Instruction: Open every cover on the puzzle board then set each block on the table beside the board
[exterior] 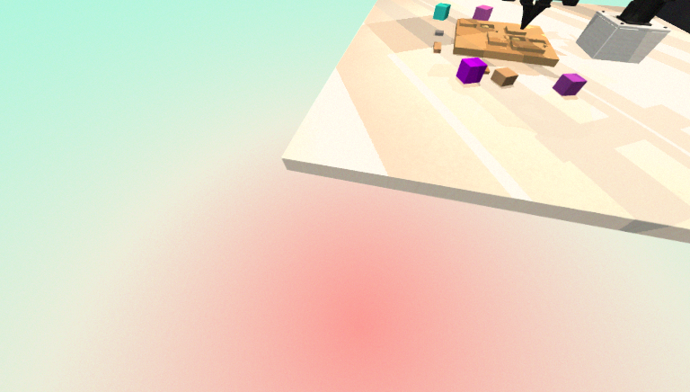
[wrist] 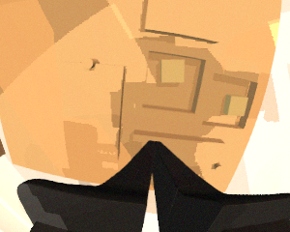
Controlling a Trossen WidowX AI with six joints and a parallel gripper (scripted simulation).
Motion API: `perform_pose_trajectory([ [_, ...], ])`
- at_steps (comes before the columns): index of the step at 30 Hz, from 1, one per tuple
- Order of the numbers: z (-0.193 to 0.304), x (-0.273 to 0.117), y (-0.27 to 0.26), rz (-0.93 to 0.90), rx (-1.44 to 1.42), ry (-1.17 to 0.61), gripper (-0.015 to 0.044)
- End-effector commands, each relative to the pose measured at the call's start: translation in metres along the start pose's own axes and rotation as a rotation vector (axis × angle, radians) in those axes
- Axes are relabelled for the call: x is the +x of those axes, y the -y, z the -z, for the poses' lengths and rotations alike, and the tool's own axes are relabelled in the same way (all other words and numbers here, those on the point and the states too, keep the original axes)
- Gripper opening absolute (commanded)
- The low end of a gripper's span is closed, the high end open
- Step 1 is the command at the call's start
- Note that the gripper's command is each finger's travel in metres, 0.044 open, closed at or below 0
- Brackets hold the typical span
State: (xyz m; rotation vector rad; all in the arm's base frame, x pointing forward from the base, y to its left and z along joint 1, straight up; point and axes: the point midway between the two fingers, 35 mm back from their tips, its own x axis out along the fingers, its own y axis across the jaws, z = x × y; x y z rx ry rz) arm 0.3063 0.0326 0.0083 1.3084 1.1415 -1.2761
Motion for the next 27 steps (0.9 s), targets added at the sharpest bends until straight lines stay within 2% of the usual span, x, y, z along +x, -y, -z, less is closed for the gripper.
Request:
perform_pose_trajectory([
  [1, 0.001, -0.006, -0.002, -0.005, 0.006, -0.002, 0.0000],
  [13, 0.024, -0.020, -0.021, -0.007, 0.006, -0.004, 0.0000],
  [27, 0.025, -0.020, -0.022, -0.007, 0.006, -0.004, 0.0000],
])
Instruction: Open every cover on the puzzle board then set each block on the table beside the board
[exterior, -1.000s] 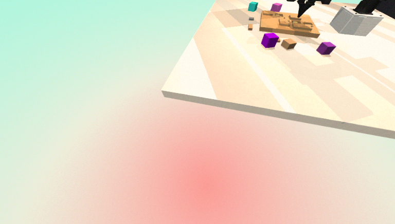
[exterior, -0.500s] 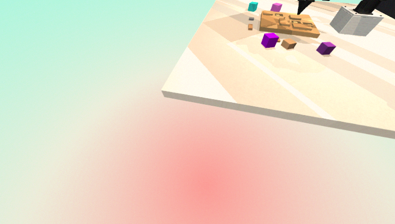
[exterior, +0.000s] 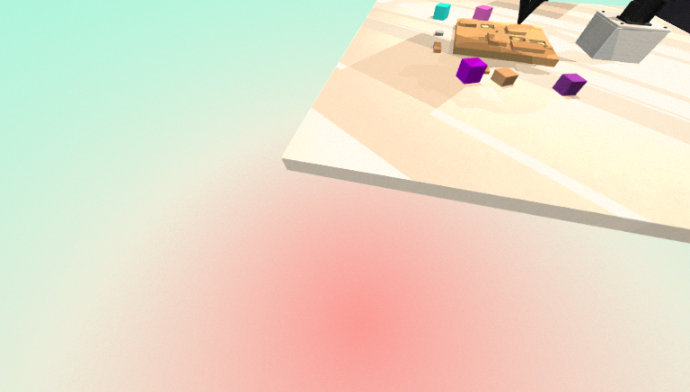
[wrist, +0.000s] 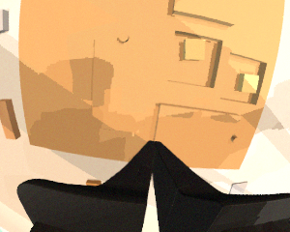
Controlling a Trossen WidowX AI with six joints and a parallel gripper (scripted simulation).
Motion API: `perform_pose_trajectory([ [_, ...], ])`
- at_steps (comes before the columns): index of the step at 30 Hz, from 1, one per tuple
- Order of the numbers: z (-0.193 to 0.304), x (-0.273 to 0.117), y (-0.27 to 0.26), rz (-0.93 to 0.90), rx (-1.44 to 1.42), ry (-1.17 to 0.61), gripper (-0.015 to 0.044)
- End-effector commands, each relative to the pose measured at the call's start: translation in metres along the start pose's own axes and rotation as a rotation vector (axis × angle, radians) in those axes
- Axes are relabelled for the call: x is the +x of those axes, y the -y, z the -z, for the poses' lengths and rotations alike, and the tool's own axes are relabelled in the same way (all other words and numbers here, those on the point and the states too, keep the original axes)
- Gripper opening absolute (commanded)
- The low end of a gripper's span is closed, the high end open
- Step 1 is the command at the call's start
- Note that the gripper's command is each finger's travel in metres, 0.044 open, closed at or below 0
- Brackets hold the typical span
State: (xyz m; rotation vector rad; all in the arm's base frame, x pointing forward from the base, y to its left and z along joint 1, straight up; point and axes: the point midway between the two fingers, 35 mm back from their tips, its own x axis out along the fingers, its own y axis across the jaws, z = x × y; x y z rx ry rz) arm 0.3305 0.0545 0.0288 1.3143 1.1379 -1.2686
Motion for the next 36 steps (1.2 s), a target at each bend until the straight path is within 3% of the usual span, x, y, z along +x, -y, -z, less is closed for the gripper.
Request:
perform_pose_trajectory([
  [1, 0.000, 0.000, 0.000, 0.001, 0.006, -0.001, 0.0000],
  [36, 0.001, 0.025, -0.001, 0.001, 0.006, -0.001, 0.0000],
])
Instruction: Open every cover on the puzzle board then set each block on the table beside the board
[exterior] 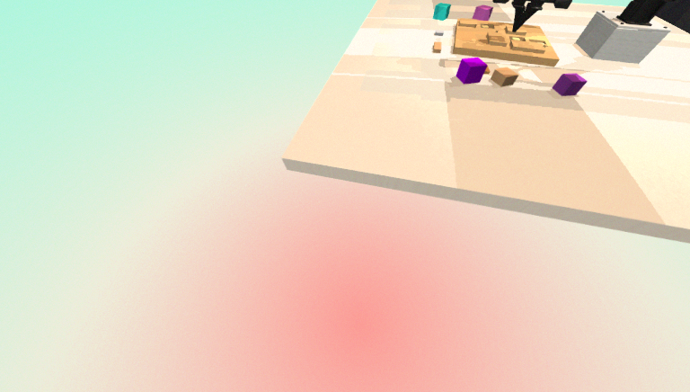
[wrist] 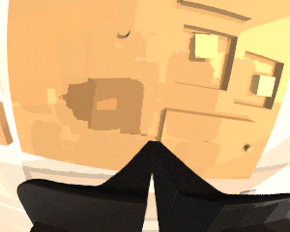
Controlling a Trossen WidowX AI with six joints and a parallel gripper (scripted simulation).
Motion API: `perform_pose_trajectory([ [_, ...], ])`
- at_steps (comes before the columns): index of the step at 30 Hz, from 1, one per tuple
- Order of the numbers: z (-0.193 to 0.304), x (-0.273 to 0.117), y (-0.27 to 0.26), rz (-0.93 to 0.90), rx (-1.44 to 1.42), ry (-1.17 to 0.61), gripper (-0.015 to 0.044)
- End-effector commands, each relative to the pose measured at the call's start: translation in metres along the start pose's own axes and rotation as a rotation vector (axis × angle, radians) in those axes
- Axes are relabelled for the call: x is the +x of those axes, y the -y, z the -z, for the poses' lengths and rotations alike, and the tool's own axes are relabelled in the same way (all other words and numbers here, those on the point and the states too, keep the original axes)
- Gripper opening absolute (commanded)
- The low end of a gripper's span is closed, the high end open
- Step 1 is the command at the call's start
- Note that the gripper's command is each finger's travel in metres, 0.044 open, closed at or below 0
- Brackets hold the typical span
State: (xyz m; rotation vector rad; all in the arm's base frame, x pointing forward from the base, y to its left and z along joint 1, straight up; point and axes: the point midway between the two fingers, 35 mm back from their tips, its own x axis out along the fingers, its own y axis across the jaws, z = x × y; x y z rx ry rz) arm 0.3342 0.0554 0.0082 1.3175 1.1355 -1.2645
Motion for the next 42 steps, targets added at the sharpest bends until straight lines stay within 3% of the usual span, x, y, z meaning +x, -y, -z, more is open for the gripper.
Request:
perform_pose_trajectory([
  [1, 0.000, 0.005, 0.002, 0.006, 0.006, 0.001, 0.0000],
  [42, 0.002, 0.037, -0.004, 0.005, 0.006, 0.001, 0.0000],
])
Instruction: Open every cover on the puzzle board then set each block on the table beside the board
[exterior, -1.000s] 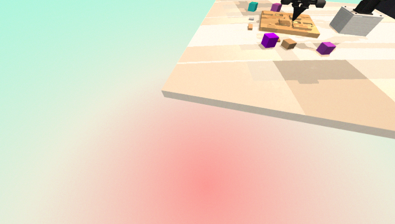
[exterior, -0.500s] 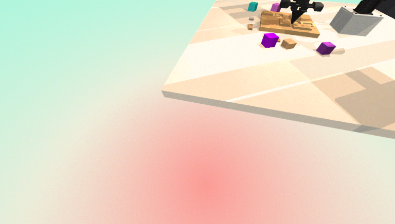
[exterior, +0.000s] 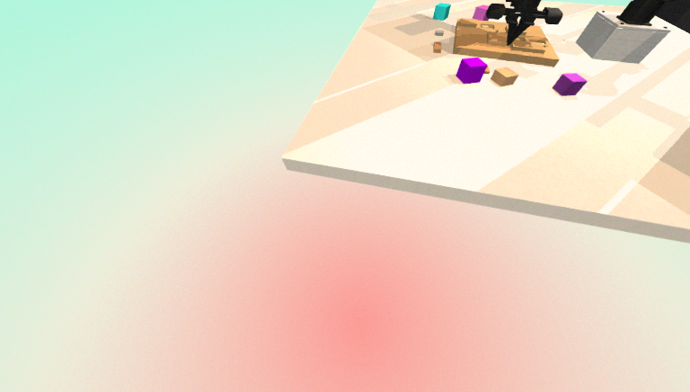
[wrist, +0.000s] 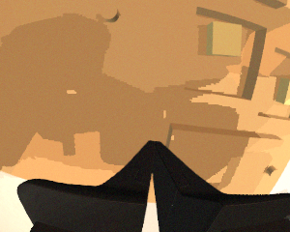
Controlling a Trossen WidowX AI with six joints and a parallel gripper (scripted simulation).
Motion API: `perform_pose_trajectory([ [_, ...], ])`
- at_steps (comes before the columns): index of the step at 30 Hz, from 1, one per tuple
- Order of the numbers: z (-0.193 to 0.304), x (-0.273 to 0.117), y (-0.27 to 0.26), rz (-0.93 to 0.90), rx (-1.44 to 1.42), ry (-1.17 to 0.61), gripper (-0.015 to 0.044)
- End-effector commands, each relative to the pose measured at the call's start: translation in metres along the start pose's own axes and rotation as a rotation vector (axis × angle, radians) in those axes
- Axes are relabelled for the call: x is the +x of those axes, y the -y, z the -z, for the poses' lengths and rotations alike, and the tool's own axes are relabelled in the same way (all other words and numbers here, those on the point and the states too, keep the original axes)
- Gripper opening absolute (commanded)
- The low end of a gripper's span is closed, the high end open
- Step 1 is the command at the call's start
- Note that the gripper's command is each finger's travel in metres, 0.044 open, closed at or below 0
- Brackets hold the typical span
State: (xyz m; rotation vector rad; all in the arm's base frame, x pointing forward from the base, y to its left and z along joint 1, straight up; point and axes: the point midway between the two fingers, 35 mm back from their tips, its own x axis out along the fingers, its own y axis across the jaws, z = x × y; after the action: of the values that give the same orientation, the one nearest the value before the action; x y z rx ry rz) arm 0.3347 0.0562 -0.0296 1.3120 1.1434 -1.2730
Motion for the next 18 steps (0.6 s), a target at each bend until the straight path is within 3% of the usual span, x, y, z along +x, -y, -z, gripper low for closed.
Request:
perform_pose_trajectory([
  [1, 0.002, -0.001, -0.006, -0.006, 0.006, 0.000, 0.0000],
  [18, 0.005, -0.001, -0.024, -0.007, 0.006, 0.000, 0.0000],
])
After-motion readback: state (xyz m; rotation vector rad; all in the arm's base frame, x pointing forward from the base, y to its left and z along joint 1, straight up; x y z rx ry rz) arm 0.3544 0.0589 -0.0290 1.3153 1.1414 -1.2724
